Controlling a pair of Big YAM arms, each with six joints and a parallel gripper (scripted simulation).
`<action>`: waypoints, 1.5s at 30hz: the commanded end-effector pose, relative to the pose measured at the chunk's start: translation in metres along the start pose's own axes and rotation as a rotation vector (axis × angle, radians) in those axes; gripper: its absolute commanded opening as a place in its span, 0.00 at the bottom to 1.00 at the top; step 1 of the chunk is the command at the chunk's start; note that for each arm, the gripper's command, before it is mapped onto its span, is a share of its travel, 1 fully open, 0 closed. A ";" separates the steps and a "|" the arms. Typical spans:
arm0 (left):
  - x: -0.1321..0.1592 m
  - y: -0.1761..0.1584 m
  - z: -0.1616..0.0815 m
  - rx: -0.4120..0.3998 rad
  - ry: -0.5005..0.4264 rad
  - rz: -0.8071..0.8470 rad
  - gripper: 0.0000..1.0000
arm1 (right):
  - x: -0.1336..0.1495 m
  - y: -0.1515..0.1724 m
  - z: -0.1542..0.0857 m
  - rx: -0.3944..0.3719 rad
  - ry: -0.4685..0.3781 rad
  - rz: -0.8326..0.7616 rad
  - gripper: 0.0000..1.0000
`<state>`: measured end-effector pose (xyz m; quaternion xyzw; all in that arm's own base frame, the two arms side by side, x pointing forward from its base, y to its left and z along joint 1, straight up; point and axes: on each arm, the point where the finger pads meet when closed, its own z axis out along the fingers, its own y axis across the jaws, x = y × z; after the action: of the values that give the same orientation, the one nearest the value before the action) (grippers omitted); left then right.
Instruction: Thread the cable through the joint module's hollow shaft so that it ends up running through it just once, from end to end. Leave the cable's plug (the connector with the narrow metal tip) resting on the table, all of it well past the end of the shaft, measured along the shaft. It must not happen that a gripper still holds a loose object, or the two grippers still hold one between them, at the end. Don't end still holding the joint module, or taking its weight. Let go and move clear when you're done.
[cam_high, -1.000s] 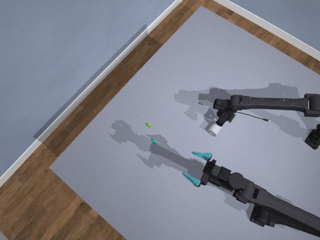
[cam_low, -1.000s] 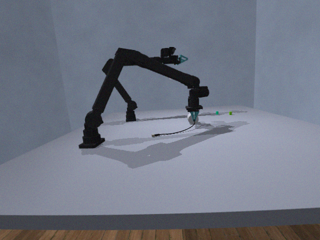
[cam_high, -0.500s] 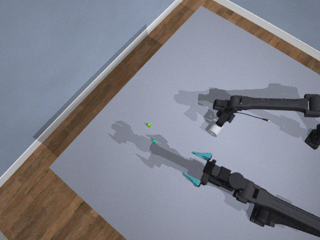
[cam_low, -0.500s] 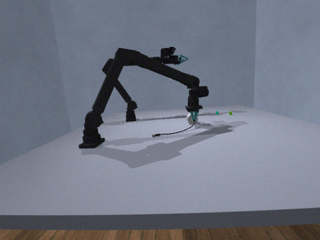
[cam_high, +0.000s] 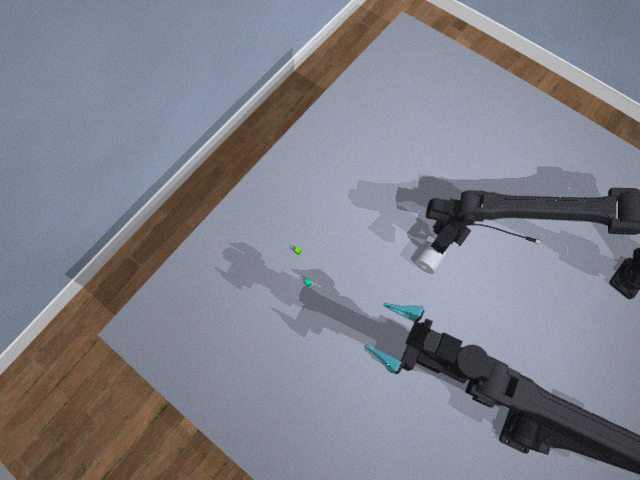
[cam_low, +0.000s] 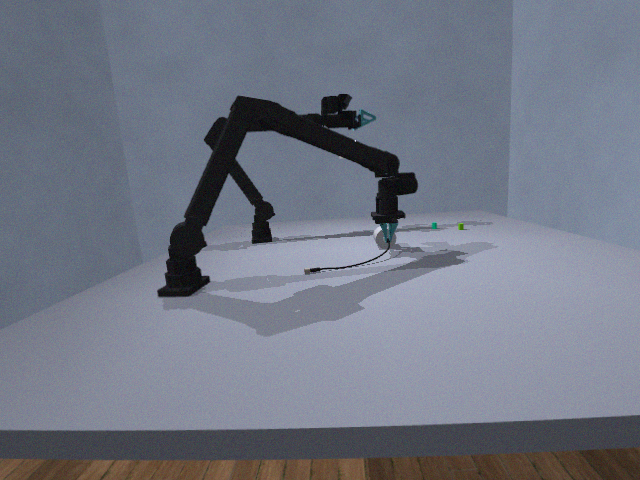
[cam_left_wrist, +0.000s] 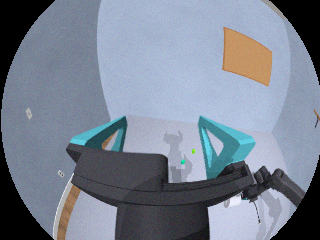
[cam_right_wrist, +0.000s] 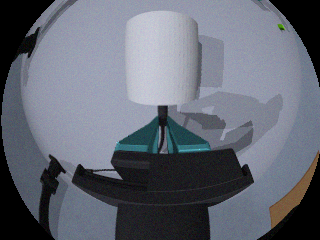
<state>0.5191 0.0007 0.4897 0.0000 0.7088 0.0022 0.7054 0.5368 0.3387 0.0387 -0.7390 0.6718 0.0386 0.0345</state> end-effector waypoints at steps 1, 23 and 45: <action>-0.013 0.001 0.002 -0.001 -0.016 0.011 0.96 | 0.009 -0.006 -0.011 0.012 -0.002 0.017 0.00; -0.013 0.001 0.002 -0.001 -0.016 0.011 0.96 | 0.003 -0.006 -0.012 0.016 -0.001 0.007 0.00; -0.013 0.001 0.002 -0.001 -0.016 0.011 0.96 | -0.019 -0.016 -0.017 0.036 -0.010 -0.008 0.00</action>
<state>0.5191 0.0007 0.4897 0.0000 0.7088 0.0022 0.7054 0.5379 0.3350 0.0377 -0.7366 0.6746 0.0371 0.0313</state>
